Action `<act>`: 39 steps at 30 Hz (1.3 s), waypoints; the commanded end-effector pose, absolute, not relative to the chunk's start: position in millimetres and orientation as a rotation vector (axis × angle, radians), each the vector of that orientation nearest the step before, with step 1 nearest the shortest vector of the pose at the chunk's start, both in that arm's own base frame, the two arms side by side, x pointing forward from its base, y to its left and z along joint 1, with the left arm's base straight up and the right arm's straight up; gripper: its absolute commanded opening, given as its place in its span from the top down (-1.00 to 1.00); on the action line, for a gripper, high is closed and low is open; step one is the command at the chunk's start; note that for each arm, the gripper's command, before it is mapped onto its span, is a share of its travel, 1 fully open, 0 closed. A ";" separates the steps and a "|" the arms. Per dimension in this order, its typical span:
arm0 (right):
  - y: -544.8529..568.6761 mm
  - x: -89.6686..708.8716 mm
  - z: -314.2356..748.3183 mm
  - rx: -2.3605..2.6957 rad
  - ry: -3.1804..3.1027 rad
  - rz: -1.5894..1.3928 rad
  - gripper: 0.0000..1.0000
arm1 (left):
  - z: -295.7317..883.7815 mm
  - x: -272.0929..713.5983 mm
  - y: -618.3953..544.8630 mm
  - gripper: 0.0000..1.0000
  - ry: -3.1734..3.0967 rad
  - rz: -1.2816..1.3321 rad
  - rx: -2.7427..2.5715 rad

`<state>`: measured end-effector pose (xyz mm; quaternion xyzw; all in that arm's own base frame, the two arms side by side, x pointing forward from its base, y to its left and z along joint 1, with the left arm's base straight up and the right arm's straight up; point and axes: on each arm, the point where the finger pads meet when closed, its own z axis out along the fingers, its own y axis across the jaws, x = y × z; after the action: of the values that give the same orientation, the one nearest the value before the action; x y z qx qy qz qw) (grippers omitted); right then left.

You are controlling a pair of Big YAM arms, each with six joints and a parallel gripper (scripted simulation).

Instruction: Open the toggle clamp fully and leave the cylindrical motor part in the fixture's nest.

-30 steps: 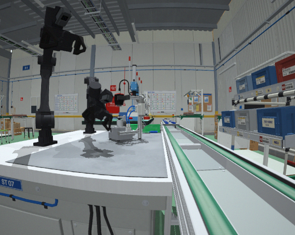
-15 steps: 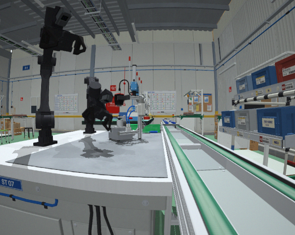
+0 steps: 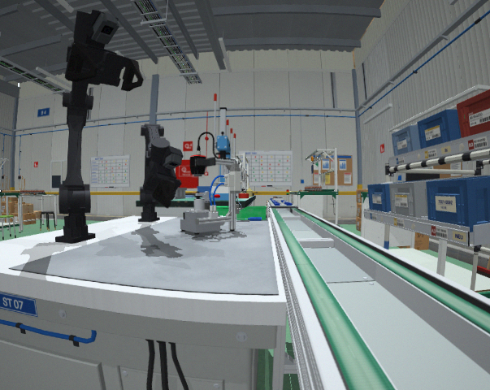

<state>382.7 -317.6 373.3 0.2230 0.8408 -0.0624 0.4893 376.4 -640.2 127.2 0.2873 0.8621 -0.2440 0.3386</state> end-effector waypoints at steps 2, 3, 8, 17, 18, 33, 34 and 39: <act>-318.6 383.9 387.5 0.526 2.021 -0.166 -1.00 | 152.1 393.1 -606.3 1.00 2.010 -0.642 0.905; -318.7 384.0 387.8 0.526 2.020 -0.167 -1.00 | 152.8 391.8 -600.0 1.00 1.981 -0.639 0.928; -276.3 404.5 370.1 0.344 2.037 -0.120 -1.00 | 157.3 384.4 -567.1 1.00 1.832 -0.620 1.023; -150.4 445.2 336.2 -0.090 1.996 0.132 -1.00 | 167.6 364.3 -507.5 1.00 1.578 -0.561 1.140; -150.4 445.2 336.2 -0.090 1.996 0.132 -1.00 | 167.6 364.3 -507.5 1.00 1.578 -0.561 1.140; 93.9 394.3 272.2 -0.862 1.672 0.643 -1.00 | 140.1 328.5 -373.4 1.00 1.178 -0.266 1.301; 93.9 394.3 272.2 -0.862 1.672 0.643 -1.00 | 140.1 328.5 -373.4 1.00 1.178 -0.266 1.301; 141.2 358.2 258.3 -1.019 1.551 0.774 -1.00 | 124.4 335.8 -343.6 1.00 1.080 -0.094 1.375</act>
<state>386.7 87.0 259.8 -0.3441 0.7207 0.3020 0.5206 321.3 -378.3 128.4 0.5642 0.5572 -0.1284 0.5955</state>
